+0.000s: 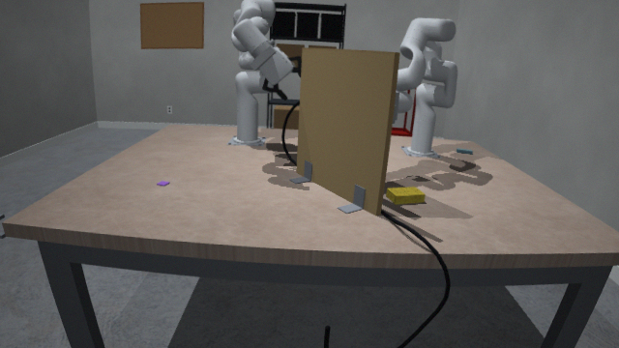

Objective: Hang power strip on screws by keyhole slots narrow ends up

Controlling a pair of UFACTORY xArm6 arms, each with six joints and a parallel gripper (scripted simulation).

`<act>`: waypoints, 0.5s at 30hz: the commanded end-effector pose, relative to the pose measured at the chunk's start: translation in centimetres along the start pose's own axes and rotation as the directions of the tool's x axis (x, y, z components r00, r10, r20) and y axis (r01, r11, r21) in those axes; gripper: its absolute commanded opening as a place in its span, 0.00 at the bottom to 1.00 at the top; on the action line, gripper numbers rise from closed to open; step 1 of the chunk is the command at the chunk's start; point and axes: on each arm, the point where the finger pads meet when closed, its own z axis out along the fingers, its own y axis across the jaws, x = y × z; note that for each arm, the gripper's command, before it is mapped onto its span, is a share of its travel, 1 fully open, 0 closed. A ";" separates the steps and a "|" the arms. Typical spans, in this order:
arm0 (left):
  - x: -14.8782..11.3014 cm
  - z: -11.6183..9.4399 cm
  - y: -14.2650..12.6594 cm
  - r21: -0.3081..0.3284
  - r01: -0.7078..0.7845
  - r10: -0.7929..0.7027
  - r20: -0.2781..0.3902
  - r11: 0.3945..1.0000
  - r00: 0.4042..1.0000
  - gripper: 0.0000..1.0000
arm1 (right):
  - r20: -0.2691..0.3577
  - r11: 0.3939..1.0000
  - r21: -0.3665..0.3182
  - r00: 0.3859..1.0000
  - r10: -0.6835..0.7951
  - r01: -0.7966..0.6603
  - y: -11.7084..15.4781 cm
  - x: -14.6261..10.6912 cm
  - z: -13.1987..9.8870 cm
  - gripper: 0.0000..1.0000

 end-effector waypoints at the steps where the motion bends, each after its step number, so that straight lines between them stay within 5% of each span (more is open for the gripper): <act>1: 0.0 0.1 0.3 -0.005 -0.001 0.001 0.000 1.000 1.000 0.00 | -0.008 0.996 0.090 1.000 0.022 -0.021 -2.0 -0.7 0.7 1.00; 15: 0.0 0.1 0.3 -0.005 -0.001 0.001 0.000 1.000 1.000 0.00 | 0.017 0.929 0.343 0.990 0.141 -0.138 -7.2 -2.8 1.6 1.00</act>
